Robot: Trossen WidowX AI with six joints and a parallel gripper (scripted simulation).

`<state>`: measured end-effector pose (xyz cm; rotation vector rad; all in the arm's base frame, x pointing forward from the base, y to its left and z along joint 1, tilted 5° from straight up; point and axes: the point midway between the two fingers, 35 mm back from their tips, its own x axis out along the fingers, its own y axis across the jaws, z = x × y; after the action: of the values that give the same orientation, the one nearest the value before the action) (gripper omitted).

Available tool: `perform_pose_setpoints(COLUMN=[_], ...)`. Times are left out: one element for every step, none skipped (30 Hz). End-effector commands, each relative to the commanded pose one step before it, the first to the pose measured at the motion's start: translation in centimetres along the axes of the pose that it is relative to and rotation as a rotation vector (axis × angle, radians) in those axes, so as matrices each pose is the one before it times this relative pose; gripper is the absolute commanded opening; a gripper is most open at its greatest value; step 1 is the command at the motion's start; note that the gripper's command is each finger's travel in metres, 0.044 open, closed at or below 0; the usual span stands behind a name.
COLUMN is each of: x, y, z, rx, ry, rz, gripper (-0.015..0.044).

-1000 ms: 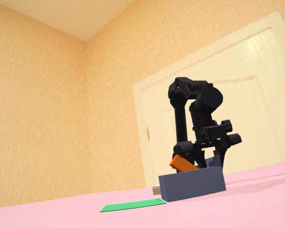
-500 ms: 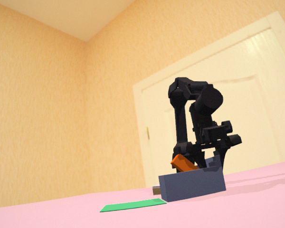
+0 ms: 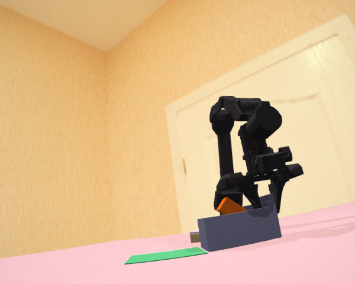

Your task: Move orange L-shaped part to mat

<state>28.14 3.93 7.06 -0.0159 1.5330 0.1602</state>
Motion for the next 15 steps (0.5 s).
perform_pose_setpoints(x=[-0.523,-0.39,-0.579,-0.796,-0.889,-1.007,-1.148,-1.283,-1.358,-1.099,-0.668,-0.223,0.0,0.0,0.0], y=[0.099,-0.053,-0.078,-0.107,-0.118,-0.132,-0.148,-0.16,-0.163,-0.126,-0.074,-0.024,0.0,0.0,0.0], z=[0.088,0.072,0.094,0.106,0.087,0.059,0.017,-0.043,-0.117,-0.148,-0.114,-0.042,0.0,0.0,0.0], rx=[0.0083,0.0,0.0,0.0,0.0,0.0,0.0,0.0,0.0,0.0,0.0,0.0,0.0,0.0,0.0], ry=[-0.0011,-0.00006,-0.00008,-0.00009,-0.00008,-0.00005,-0.00001,0.00005,0.00012,0.00014,0.00011,0.00004,0.0,0.0,0.0], rz=[-0.00491,-0.00009,-0.00013,-0.00017,-0.00018,-0.0002,-0.00022,-0.00024,-0.00024,-0.00018,-0.0001,-0.00003,0.0,0.0,0.0], gripper=[0.018,0.018,0.018,0.018,0.018,0.018,0.018,0.018,0.018,0.018,0.018,0.018,0.018,0.018,0.018])
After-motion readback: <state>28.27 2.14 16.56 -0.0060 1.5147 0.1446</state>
